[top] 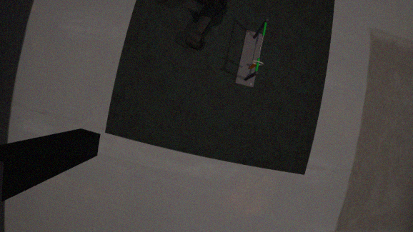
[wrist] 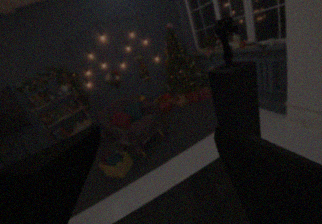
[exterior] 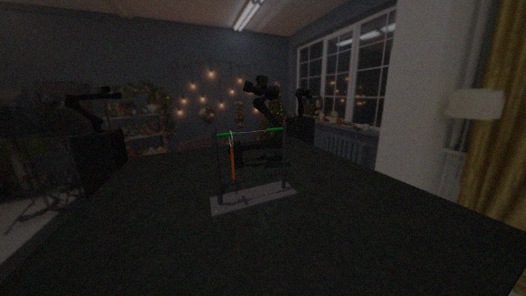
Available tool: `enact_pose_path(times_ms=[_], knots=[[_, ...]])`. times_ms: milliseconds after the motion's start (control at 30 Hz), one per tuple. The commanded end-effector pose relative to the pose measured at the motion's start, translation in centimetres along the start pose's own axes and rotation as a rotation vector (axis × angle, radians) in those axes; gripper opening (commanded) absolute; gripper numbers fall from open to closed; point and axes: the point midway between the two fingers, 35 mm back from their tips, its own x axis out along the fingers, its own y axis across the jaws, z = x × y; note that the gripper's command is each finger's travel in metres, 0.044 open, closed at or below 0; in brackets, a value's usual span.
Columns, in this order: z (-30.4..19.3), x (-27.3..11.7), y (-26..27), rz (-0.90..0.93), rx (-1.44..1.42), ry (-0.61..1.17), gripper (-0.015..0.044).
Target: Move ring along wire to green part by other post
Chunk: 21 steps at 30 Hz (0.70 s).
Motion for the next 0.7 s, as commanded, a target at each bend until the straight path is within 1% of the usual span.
enact_pose_path(times_ms=[0, 100, 267, 467, 667], knots=[[0.0, 0.0, 0.2, 0.004, -0.003, -0.007, 0.0374], [0.6, 0.3, 3.3, 0.071, -0.050, -0.098, 0.0295], [0.8, -0.4, 10.3, 0.257, -0.136, -0.285, 0.0164], [-0.7, -3.6, 18.7, 0.552, -0.211, -0.477, 0.0160], [-4.4, -9.2, 25.7, 0.912, -0.256, -0.620, 0.0160]])
